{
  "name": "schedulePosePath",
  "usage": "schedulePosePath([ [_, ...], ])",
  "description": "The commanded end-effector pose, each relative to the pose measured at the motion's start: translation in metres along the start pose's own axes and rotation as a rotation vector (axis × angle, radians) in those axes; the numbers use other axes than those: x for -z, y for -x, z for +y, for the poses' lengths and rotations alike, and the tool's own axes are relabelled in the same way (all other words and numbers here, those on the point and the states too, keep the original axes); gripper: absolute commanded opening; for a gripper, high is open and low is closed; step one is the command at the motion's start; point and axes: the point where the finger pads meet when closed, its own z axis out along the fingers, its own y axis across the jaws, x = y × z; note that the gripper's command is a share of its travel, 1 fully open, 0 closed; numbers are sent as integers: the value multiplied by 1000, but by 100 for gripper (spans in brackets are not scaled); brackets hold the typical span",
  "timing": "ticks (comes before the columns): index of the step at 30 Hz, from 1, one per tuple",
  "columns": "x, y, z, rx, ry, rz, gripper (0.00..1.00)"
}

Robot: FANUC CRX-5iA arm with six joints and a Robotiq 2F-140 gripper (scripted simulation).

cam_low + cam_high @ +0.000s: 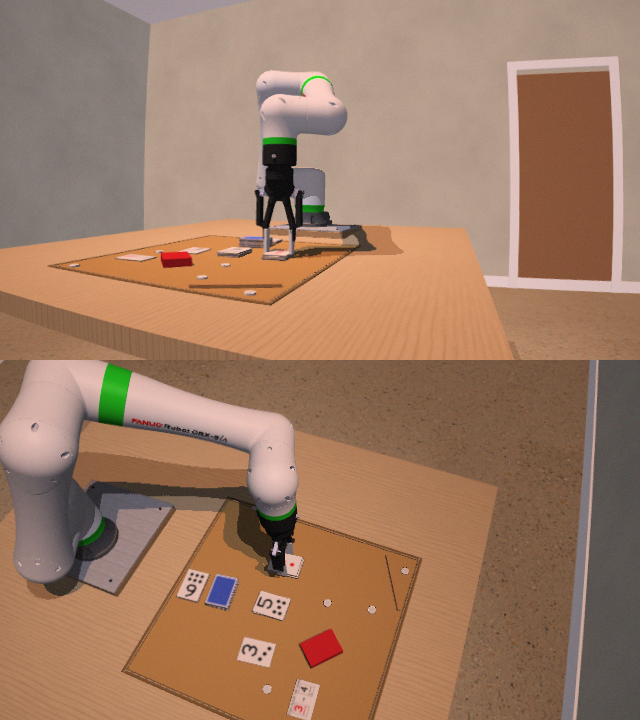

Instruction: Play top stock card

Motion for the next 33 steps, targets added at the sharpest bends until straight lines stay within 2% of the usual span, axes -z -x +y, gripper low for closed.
schedulePosePath([
  [1,0,0,0,0,0,1,41],
  [11,0,0,0,0,0,1,41],
  [12,0,0,0,0,0,1,50],
  [33,0,0,0,0,0,1,50],
])
